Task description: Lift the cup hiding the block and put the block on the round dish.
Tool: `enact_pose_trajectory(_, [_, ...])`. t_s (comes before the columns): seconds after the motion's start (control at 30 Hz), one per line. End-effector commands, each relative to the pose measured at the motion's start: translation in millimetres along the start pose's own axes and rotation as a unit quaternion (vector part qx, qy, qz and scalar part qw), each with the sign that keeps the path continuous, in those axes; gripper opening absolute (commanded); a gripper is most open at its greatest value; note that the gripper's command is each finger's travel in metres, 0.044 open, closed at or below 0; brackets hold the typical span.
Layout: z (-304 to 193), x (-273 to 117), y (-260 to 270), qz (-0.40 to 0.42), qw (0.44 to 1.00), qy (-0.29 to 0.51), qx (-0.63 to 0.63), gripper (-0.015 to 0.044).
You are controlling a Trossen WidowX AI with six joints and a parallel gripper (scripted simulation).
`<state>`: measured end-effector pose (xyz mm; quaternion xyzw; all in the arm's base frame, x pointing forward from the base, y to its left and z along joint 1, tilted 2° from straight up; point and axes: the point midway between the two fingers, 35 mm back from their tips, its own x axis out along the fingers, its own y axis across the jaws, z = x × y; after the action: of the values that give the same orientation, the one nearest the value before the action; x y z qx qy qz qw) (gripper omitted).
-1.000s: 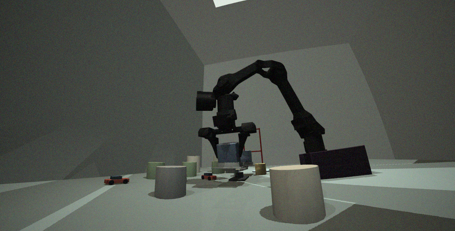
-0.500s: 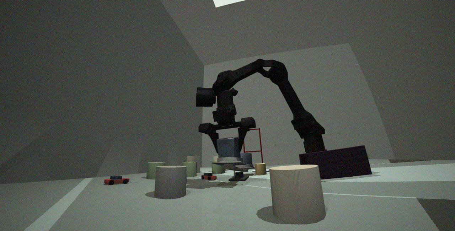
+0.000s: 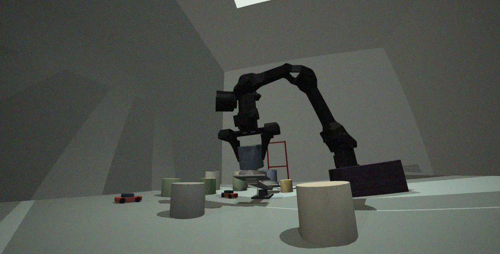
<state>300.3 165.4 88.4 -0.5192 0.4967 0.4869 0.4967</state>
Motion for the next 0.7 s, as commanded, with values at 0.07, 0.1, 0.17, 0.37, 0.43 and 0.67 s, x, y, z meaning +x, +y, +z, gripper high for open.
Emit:
enact_pose_trajectory(0.07, [6.5, -15.2, -2.4, -0.011, 1.000, -0.015, -0.002, 0.0000])
enact_pose_trajectory(0.1, [6.4, -16.5, -2.2, -0.011, 1.000, -0.015, -0.002, 0.0000])
enact_pose_trajectory(0.17, [6.2, -19.1, -2.0, -0.011, 1.000, -0.015, -0.002, 0.0000])
enact_pose_trajectory(0.37, [5.6, -26.8, -1.1, -0.011, 1.000, -0.015, -0.002, 0.0000])
enact_pose_trajectory(0.43, [5.3, -29.4, -0.7, -0.011, 1.000, -0.015, -0.002, 0.0000])
enact_pose_trajectory(0.67, [4.4, -38.4, 0.6, -0.011, 1.000, -0.015, -0.002, 0.0000])
